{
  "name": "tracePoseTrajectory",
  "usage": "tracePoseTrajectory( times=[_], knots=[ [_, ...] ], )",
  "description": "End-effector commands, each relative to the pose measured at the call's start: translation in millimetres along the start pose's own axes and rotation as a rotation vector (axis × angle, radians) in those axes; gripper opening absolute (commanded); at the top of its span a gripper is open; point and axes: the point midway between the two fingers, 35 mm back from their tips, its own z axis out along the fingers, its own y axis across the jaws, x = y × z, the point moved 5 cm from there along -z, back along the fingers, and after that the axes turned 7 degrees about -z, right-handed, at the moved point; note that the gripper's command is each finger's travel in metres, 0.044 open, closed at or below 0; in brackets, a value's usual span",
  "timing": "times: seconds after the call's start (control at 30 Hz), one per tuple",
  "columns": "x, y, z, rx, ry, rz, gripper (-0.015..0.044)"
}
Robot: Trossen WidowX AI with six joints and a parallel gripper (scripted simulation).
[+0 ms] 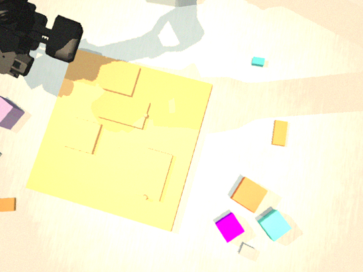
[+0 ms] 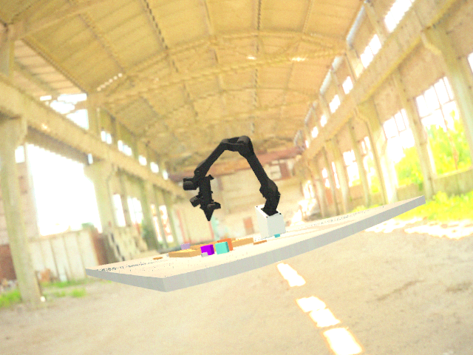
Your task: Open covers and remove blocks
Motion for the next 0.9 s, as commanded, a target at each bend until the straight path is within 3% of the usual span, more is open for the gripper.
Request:
tracePoseTrajectory(
  times=[0.0, 0.6, 0.87],
  knots=[
    [-20, 13, 4, -0.048, -0.020, -0.008, 0.0000],
    [-83, 76, 21, -0.266, -0.055, -0.010, 0.0000],
    [-88, 81, 23, -0.285, -0.055, -0.009, 0.0000]
  ],
)
